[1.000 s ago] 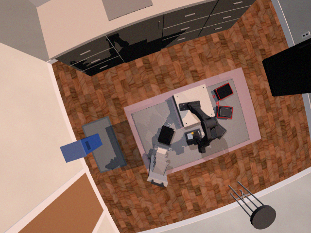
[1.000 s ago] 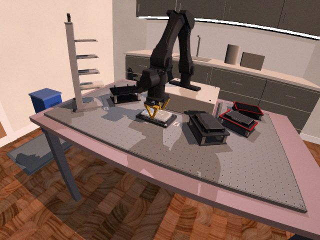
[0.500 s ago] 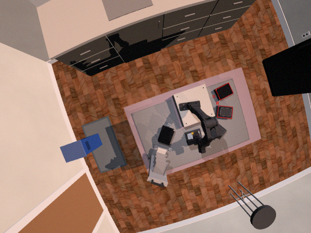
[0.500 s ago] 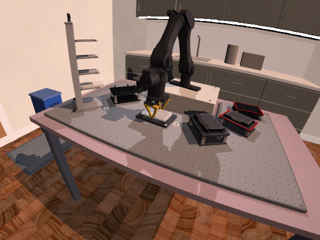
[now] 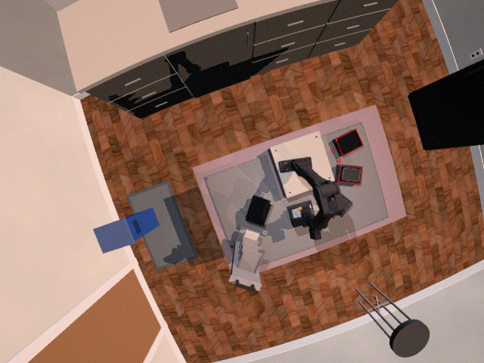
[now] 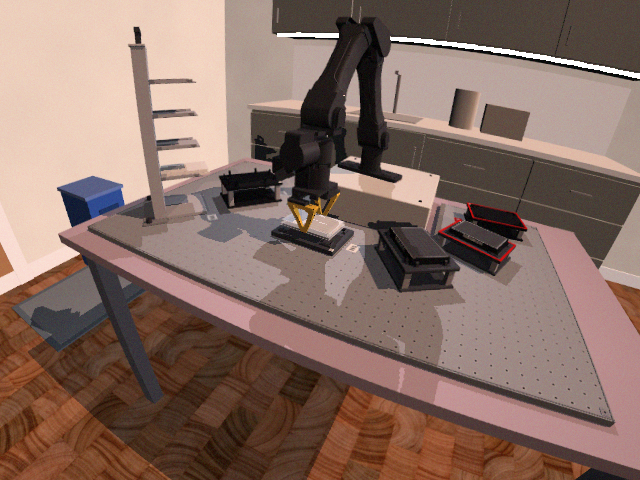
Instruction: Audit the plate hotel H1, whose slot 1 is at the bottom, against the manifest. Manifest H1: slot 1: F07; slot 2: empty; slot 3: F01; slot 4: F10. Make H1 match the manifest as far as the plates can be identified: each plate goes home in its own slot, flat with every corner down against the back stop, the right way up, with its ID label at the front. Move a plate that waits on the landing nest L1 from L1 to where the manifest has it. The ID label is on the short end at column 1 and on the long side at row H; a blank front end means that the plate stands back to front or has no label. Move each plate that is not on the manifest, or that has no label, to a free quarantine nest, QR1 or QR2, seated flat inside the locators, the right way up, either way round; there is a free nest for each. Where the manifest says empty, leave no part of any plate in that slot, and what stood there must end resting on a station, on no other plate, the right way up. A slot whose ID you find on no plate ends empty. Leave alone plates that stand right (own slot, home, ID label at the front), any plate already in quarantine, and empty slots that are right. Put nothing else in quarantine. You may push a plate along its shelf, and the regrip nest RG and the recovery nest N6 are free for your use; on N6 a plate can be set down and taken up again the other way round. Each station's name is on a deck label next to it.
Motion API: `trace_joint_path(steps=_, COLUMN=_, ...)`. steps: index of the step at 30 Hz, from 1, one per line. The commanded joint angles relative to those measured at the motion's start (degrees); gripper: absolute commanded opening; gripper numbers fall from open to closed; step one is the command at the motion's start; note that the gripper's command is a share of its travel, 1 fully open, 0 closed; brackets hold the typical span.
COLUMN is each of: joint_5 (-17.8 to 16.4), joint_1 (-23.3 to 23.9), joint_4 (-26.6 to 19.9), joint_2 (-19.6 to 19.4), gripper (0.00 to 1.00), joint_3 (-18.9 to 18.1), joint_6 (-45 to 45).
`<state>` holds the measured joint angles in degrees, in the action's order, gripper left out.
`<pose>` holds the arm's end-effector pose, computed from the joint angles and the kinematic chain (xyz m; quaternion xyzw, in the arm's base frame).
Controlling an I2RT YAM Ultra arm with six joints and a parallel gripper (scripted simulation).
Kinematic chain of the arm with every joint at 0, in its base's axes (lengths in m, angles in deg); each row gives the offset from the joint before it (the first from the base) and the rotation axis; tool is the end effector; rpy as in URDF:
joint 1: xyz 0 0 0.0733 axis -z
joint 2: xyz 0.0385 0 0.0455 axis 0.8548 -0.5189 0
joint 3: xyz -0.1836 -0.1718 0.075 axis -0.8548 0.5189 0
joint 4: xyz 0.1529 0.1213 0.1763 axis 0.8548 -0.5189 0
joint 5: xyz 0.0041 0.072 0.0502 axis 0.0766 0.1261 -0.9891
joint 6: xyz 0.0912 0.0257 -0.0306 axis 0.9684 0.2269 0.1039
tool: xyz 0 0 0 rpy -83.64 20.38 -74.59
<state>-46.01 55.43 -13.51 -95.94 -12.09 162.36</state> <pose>0.3168 0.0205 0.0275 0.6658 0.7461 0.0117 0.0022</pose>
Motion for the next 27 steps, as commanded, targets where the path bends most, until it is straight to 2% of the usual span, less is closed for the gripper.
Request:
trace_joint_path(steps=1, joint_5=0.03, joint_1=-0.01, joint_4=-1.53, joint_2=0.84, gripper=0.86, joint_3=-0.39, joint_6=0.09)
trace_joint_path(steps=27, joint_5=0.03, joint_1=0.04, joint_4=-6.8, joint_2=4.07, gripper=0.86, joint_3=-2.43, joint_6=0.04)
